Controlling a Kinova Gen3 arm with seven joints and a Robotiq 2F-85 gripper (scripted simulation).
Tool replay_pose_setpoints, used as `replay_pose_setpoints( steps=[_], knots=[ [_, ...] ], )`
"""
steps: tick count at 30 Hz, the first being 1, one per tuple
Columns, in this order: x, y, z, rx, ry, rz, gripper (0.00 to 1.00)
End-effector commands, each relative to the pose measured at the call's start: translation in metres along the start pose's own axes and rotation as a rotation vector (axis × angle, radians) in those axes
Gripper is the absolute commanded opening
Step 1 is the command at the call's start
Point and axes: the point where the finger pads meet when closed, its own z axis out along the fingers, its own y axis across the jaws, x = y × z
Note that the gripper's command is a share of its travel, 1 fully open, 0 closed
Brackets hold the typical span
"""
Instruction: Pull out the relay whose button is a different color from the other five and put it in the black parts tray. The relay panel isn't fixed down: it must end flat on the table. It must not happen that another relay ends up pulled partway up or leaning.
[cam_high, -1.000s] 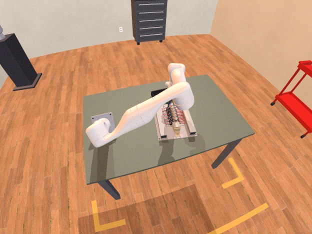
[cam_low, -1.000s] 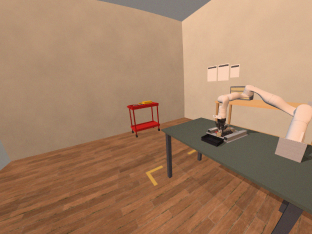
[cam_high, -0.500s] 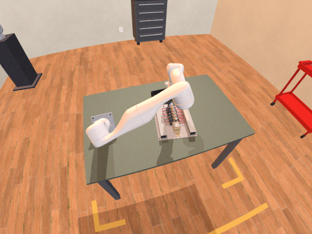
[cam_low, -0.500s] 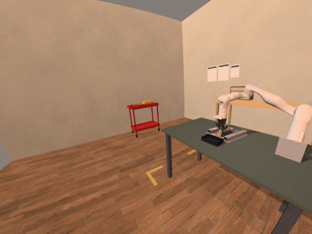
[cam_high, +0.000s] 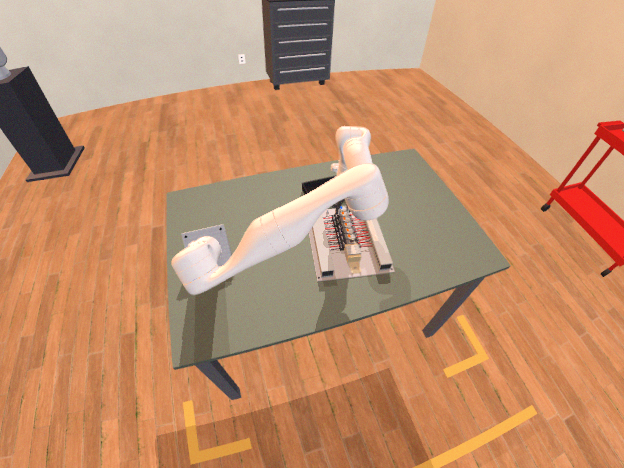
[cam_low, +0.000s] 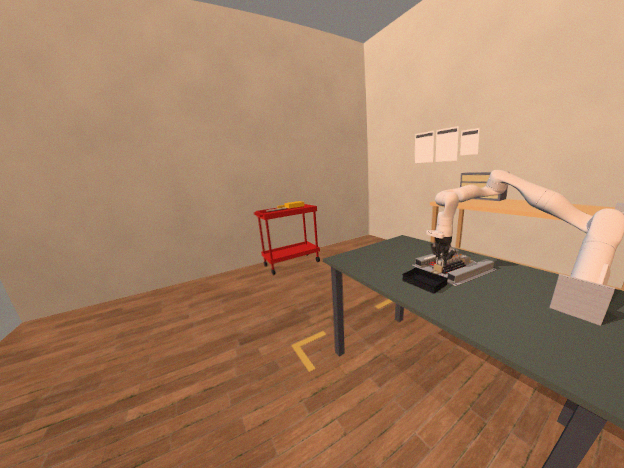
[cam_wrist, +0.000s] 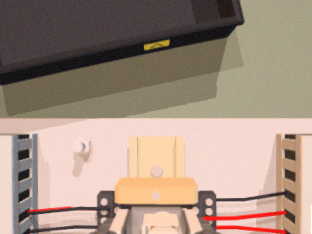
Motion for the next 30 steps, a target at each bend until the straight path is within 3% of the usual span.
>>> replay_pose_setpoints(
  steps=[1,30],
  knots=[
    [0.0004,0.0005,-0.0013,0.003,0.001,0.000,0.00],
    [0.0004,0.0018,-0.0014,0.049,0.001,0.000,0.00]
  ],
)
